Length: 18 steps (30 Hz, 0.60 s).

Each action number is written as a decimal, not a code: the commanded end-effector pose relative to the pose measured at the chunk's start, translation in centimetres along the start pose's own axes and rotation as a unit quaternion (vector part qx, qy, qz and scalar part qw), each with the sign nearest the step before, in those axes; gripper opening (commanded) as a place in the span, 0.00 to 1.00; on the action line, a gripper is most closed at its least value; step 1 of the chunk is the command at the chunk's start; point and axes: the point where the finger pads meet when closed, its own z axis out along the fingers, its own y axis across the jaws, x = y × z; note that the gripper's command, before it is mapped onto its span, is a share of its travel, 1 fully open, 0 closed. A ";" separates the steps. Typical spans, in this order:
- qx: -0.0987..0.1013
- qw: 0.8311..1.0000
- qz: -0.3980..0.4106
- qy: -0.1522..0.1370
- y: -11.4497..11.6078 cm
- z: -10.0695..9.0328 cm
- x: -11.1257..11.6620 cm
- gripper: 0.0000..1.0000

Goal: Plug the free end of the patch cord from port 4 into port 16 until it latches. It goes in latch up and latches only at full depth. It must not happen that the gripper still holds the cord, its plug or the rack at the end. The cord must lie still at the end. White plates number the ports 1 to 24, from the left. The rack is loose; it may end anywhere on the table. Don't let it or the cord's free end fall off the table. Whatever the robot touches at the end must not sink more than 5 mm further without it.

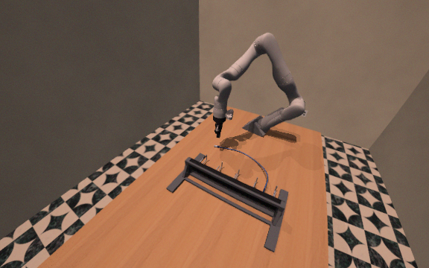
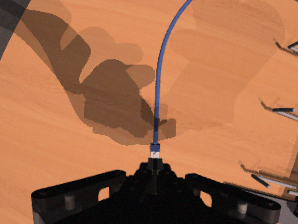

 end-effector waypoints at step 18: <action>-0.001 1.000 -0.001 -0.003 -0.2 0.0 -0.4 0.37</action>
